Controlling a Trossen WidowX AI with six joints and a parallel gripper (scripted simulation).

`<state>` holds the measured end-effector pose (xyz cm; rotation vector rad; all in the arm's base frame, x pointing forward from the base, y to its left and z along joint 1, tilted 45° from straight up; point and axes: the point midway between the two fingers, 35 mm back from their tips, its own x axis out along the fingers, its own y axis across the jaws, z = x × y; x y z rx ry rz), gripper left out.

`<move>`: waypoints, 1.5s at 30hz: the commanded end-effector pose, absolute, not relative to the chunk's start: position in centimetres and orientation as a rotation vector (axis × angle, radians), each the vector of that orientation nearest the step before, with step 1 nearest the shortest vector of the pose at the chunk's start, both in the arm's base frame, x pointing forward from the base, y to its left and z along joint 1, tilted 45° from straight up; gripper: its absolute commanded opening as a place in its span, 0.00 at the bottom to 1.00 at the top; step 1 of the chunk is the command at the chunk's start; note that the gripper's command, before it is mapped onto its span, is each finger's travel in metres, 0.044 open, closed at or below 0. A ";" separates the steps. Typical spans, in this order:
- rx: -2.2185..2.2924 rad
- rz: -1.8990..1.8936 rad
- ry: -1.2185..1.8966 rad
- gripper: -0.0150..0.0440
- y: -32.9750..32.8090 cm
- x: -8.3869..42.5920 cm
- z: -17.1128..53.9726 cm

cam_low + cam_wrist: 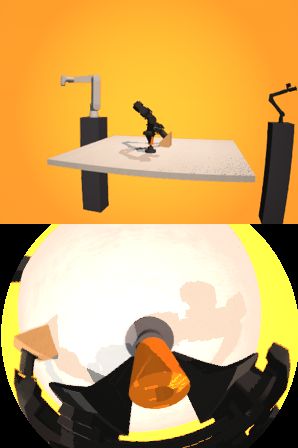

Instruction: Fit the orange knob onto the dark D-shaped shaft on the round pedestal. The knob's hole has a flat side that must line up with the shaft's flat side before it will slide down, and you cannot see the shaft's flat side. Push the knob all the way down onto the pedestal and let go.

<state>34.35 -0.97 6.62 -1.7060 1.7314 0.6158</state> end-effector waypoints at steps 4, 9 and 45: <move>-1.728 0.638 1.731 0.25 -0.8 34.4 6.9; -1.845 0.809 1.719 0.25 -0.8 34.3 6.8; -1.851 0.820 1.718 0.25 -0.8 34.4 6.9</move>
